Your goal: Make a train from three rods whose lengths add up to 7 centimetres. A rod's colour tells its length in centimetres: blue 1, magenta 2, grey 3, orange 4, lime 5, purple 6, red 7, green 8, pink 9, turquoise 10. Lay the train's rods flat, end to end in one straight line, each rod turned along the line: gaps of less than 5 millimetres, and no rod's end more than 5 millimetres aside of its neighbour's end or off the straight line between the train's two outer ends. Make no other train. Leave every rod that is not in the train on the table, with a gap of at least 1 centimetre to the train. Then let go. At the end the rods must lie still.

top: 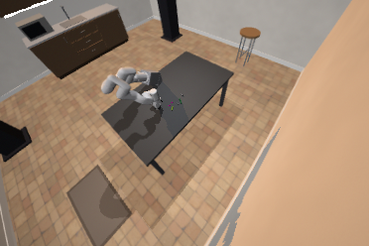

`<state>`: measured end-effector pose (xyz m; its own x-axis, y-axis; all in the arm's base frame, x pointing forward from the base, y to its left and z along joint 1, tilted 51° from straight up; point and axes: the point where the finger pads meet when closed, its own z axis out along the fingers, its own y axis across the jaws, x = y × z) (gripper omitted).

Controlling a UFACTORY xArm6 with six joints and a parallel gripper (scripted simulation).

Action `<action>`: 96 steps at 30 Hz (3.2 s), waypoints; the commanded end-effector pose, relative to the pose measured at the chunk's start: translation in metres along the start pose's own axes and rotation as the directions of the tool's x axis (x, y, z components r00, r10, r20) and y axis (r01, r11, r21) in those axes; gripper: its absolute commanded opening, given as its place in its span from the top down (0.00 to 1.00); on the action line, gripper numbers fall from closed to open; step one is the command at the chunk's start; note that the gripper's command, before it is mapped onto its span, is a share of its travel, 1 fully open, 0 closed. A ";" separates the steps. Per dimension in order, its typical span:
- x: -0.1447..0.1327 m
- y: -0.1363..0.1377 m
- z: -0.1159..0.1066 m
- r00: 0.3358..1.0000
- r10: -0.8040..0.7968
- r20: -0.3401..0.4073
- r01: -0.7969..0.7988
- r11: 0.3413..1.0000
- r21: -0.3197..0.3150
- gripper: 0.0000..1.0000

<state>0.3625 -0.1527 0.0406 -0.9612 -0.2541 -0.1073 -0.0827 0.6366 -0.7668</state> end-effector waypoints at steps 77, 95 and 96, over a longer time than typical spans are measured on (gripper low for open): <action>-0.001 0.000 0.002 1.000 0.001 0.002 -0.001 1.000 0.000 0.96; -0.001 0.000 0.013 1.000 0.001 0.002 -0.001 1.000 0.000 0.96; -0.001 0.000 0.013 1.000 0.001 0.002 -0.001 1.000 0.000 0.96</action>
<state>0.3656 -0.1620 0.0330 -0.9612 -0.2539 -0.1076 -0.0822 0.6365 -0.7669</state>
